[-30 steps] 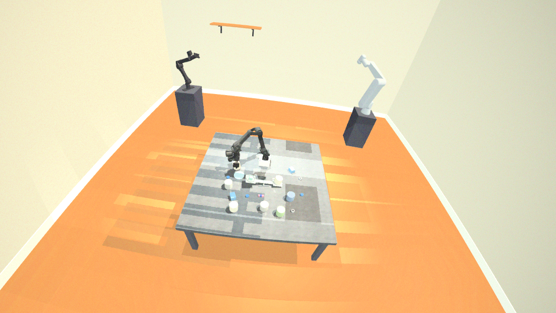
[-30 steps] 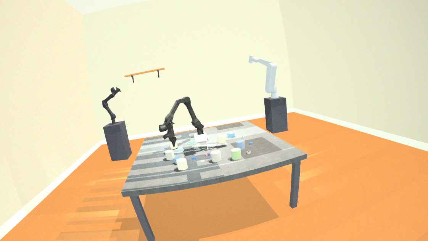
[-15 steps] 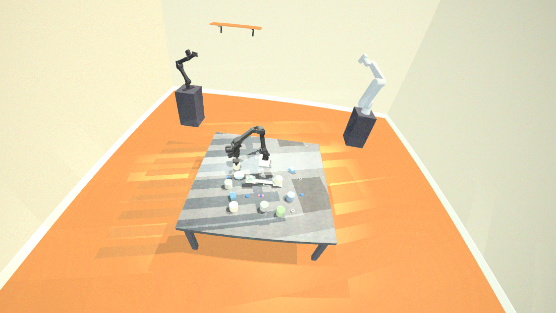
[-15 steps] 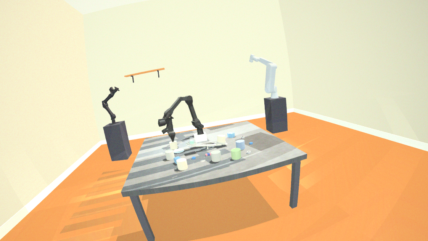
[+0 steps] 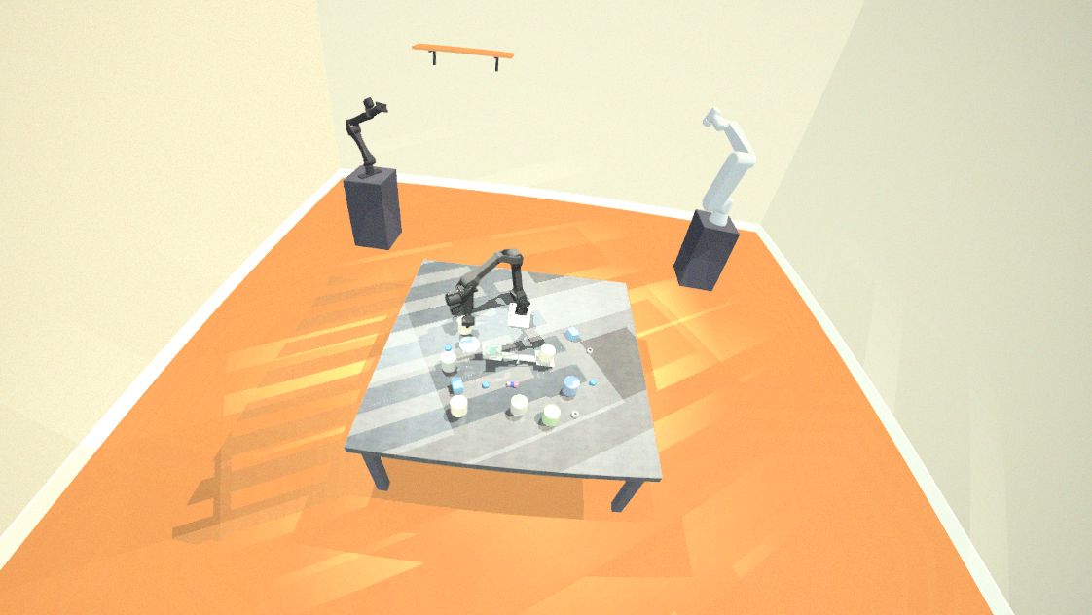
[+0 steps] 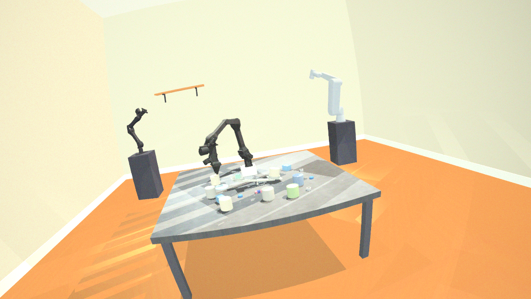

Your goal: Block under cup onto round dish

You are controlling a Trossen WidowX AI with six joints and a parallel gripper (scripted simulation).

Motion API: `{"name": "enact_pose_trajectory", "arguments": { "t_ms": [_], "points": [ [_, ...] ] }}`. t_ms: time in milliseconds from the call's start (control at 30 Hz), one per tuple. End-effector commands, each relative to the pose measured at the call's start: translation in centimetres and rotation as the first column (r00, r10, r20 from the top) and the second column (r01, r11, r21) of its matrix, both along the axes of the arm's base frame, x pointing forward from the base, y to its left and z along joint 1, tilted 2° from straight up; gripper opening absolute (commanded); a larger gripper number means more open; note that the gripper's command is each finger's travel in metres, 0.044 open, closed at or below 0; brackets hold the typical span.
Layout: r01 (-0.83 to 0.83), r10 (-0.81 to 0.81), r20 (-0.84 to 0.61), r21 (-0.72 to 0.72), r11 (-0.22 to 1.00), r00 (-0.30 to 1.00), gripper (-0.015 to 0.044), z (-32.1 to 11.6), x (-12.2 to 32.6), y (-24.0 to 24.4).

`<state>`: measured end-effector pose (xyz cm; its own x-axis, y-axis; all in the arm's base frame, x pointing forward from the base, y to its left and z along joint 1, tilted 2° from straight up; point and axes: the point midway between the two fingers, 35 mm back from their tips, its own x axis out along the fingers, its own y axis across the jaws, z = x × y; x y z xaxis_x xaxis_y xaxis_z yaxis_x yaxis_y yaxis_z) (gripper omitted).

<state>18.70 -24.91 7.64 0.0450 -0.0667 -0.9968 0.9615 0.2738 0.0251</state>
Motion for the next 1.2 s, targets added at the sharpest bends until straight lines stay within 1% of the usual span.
{"name": "enact_pose_trajectory", "arguments": {
  "t_ms": [0, 333, 633, 833, 967, 1167],
  "points": [
    [0.020, -0.020, 0.005, 0.005, 1.000, 1.000, 0.0260, 0.7, 3.0, 1.7],
    [0.100, -0.100, -0.002, 0.020, 0.995, 0.995, 0.0260, 2.3, 10.0, 8.7],
    [0.182, -0.181, -0.022, 0.024, 0.983, 0.983, 0.0260, 3.4, 13.6, 15.5],
    [0.184, -0.183, -0.023, 0.024, 0.983, 0.983, 0.0260, 3.3, 13.7, 15.7],
    [0.184, -0.183, -0.023, 0.024, 0.983, 0.983, 0.0260, 2.0, 13.7, 15.6],
    [0.184, -0.183, -0.023, 0.024, 0.983, 0.983, 0.0260, 1.5, 13.7, 15.6]
  ]
}}
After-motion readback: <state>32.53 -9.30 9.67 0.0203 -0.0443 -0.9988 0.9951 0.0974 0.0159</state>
